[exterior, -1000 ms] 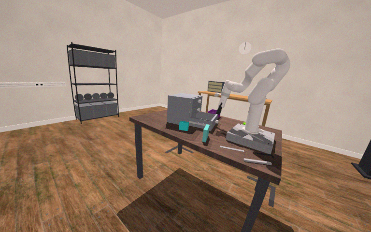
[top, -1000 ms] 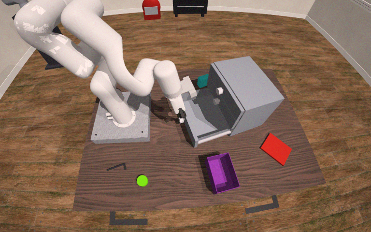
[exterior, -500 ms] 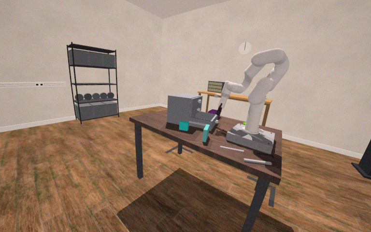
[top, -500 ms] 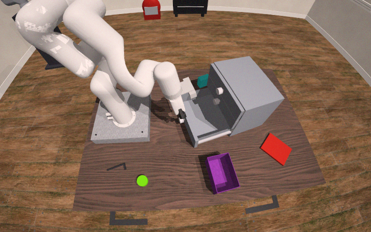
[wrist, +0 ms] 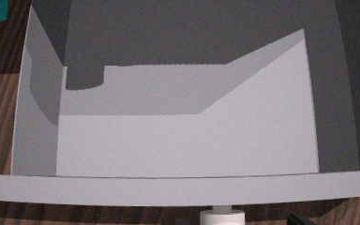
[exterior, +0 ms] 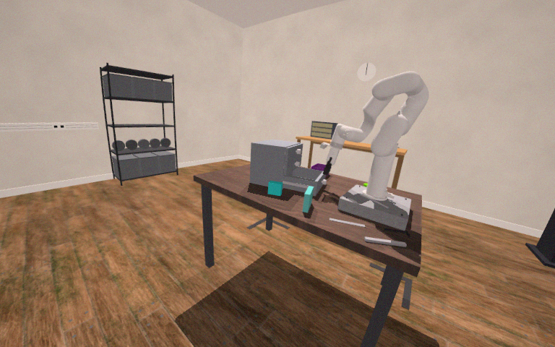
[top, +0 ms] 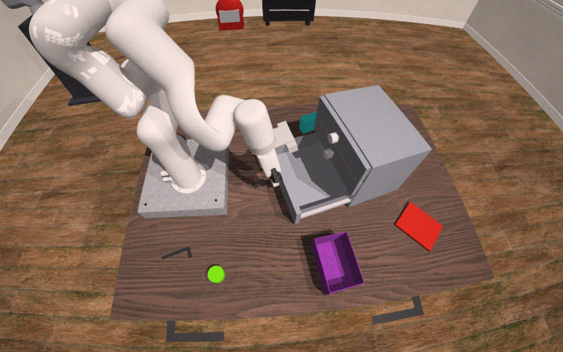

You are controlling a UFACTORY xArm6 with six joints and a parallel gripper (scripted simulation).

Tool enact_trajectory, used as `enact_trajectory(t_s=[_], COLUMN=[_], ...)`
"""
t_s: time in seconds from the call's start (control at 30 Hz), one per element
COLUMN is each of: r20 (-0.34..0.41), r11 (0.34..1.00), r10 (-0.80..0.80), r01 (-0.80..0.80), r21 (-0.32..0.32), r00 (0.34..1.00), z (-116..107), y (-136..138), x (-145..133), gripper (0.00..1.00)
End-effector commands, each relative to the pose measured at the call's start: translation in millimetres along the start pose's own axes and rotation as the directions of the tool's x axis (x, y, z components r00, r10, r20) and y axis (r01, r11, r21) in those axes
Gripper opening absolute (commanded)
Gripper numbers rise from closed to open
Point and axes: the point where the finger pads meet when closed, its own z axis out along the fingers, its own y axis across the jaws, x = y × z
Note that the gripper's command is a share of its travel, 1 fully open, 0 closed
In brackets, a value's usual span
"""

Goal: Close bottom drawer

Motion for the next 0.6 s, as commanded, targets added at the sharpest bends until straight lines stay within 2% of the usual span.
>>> enact_trajectory(t_s=[0.0, 0.57], r20=[-0.004, -0.004], r11=[1.0, 1.0], r10=[0.0, 0.0], r01=[0.0, 0.0], r21=[-0.001, -0.001], r00=[1.0, 1.0], z=[4, 21], y=[0, 0], x=[1, -3], gripper=[0.6, 0.6])
